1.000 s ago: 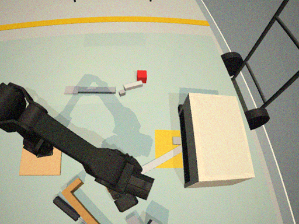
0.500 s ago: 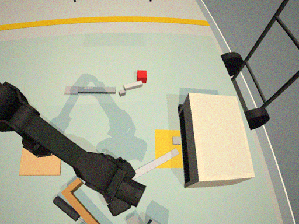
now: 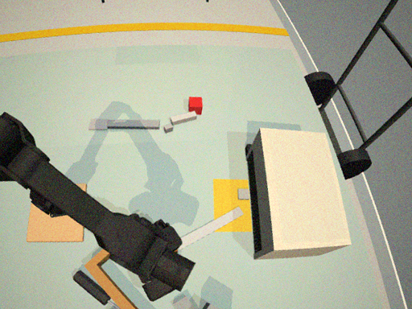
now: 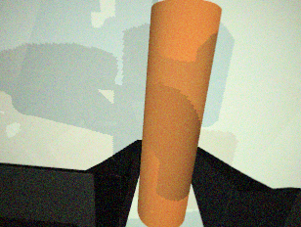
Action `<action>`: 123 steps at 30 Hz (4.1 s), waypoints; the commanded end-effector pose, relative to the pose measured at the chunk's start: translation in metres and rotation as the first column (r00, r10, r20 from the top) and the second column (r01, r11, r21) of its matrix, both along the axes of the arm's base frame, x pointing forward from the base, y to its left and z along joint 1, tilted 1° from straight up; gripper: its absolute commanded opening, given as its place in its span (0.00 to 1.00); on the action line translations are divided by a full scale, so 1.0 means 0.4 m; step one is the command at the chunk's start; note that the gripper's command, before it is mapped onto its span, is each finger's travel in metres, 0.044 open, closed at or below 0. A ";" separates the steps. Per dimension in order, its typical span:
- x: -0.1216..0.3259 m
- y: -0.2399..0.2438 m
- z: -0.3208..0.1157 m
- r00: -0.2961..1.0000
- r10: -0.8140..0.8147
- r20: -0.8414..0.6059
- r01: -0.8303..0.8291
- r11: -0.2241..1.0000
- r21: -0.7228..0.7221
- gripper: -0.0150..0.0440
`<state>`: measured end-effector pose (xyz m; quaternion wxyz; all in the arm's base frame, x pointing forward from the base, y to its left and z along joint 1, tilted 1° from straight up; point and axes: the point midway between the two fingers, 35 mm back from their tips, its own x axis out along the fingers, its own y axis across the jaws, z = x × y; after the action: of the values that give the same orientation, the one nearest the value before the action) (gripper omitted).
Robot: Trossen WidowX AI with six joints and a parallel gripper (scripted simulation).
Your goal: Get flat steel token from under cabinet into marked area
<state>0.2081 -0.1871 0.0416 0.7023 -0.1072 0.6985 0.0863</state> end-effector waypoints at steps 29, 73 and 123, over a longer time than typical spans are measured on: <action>-0.073 -0.022 0.008 0.998 0.060 -0.004 -0.060 0.998 -0.004 0.25; -0.073 -0.053 0.010 0.945 0.326 -0.013 -0.326 0.945 -0.005 0.25; -0.053 -0.181 0.016 0.939 0.343 -0.015 -0.343 0.939 -0.009 0.25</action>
<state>0.1854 -0.2537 0.0443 0.6702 -0.2266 0.6752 0.2086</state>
